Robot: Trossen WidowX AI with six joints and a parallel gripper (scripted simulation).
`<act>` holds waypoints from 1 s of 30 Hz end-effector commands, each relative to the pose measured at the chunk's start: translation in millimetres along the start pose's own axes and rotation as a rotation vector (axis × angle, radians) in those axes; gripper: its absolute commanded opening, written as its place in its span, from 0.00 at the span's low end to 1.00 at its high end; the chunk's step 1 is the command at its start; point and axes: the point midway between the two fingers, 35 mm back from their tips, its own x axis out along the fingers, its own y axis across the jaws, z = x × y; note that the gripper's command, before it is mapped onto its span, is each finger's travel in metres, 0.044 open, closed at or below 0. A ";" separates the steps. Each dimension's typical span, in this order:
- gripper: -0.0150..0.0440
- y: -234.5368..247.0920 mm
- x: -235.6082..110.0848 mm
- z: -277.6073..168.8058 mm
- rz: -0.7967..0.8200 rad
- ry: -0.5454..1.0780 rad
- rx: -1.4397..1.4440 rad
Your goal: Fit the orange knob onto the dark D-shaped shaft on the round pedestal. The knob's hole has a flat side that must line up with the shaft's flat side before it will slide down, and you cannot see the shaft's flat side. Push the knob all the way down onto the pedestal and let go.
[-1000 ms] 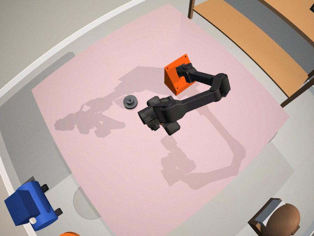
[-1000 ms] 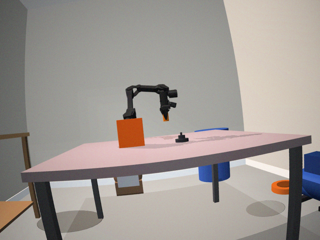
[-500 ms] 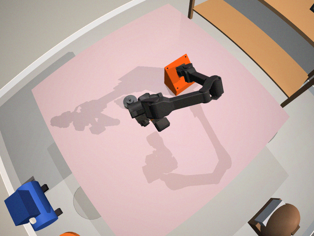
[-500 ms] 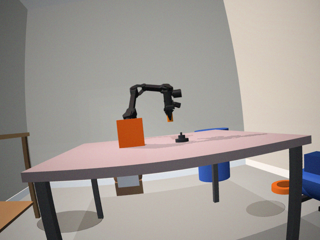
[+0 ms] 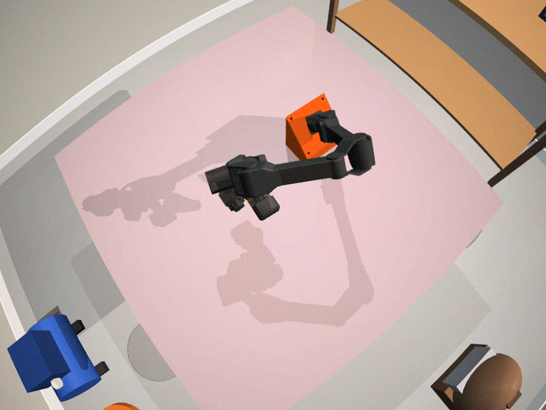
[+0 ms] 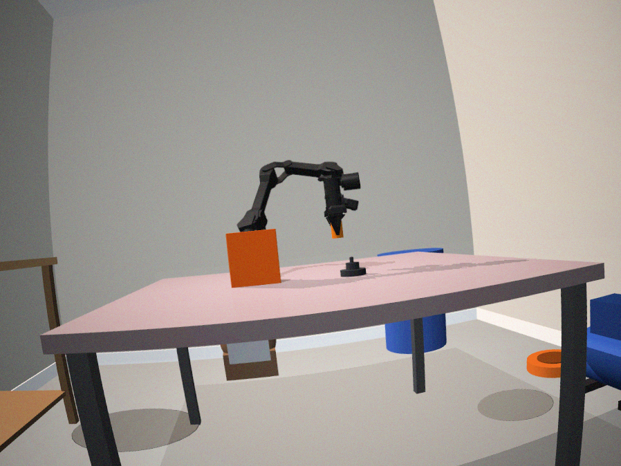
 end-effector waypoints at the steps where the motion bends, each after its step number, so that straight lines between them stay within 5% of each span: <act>1: 0.25 -14.9 3.3 5.7 -0.005 0.002 -0.005; 30: 0.25 -105.9 24.2 22.5 -0.004 0.004 -0.015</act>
